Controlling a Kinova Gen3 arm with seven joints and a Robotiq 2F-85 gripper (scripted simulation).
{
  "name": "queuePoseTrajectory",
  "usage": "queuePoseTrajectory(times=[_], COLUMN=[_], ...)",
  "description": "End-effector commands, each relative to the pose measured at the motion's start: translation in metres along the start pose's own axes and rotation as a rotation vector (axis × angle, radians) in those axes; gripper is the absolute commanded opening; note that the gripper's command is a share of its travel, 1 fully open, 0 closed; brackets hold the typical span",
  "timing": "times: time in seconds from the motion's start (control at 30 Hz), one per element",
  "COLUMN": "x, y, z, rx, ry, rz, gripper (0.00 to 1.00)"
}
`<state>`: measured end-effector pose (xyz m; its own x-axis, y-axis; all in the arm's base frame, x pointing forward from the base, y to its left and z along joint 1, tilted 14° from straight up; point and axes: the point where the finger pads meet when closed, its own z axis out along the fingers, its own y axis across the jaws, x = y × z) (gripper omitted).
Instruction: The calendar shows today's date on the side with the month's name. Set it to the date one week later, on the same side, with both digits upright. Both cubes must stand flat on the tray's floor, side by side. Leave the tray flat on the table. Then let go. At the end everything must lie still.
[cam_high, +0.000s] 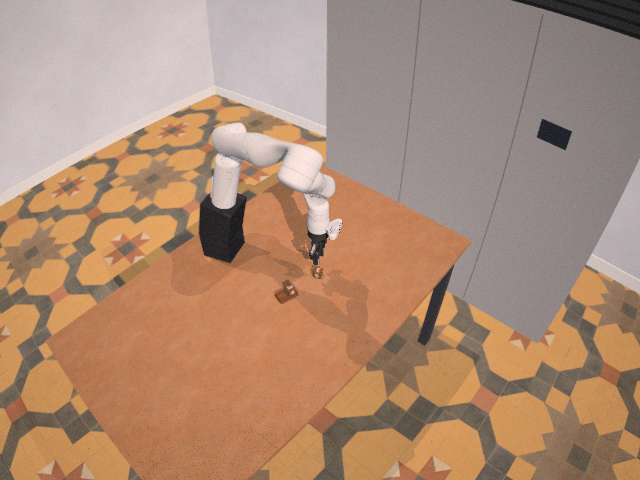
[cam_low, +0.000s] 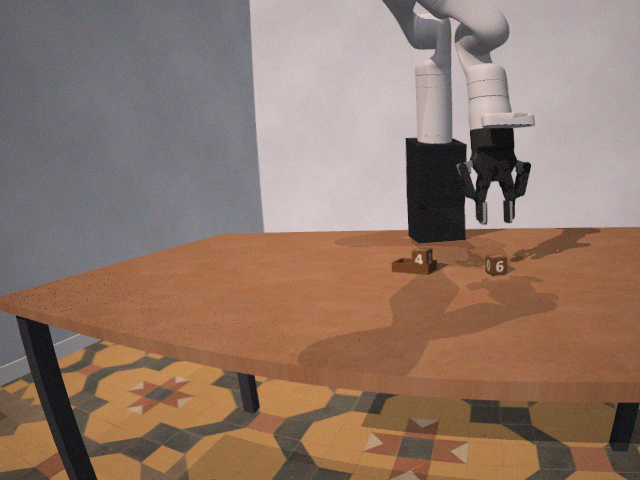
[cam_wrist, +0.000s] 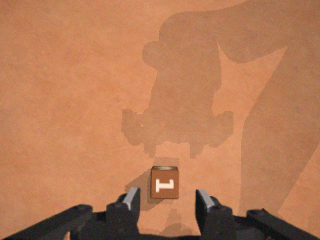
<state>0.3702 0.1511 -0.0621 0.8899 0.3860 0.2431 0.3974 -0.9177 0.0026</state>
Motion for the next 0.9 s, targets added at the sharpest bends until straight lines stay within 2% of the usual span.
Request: queuePoseTrajectory(times=[0.0, 0.87], x=[-0.001, -0.002], y=[-0.001, -0.002], z=[0.002, 0.036], rx=[0.002, 0.002], ry=[-0.002, -0.002], rz=[0.000, 0.000], gripper=[0.46, 0.46])
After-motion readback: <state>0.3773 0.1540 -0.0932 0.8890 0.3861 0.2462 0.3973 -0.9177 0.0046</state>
